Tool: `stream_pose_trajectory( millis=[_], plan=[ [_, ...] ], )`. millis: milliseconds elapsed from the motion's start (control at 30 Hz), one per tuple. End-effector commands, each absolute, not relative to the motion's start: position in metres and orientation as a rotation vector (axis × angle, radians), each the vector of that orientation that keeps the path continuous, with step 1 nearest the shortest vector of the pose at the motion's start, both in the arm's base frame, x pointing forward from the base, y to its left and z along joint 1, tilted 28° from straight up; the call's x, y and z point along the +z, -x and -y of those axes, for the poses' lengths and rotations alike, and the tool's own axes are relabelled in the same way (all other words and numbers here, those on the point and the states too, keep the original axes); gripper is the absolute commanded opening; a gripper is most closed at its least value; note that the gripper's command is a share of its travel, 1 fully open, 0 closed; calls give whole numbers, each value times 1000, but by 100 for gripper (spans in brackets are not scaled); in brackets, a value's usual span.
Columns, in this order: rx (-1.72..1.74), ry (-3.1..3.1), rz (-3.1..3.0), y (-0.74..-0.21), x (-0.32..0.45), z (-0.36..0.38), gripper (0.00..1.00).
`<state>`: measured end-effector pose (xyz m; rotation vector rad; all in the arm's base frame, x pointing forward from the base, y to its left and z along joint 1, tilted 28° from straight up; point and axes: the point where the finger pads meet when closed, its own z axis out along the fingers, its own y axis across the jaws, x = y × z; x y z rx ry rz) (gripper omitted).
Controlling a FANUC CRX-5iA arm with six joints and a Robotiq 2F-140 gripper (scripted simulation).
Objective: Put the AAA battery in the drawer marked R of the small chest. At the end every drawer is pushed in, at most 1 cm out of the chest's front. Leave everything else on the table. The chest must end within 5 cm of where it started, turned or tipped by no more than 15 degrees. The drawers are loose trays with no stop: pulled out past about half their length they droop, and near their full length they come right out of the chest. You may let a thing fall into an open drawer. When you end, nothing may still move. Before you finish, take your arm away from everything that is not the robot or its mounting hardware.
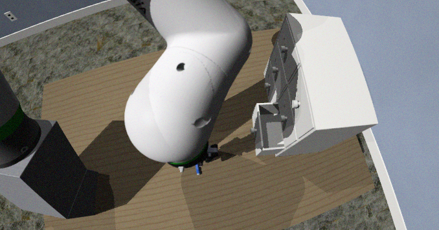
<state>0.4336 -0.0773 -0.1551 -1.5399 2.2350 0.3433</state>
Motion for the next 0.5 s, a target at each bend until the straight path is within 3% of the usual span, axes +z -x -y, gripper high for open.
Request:
stream_pose_trajectory(
  millis=[0,467],
  plan=[
    [325,1606,-2172,-436,-162,79,20],
    [302,1684,-2104,-438,-170,80,20]
  ],
)
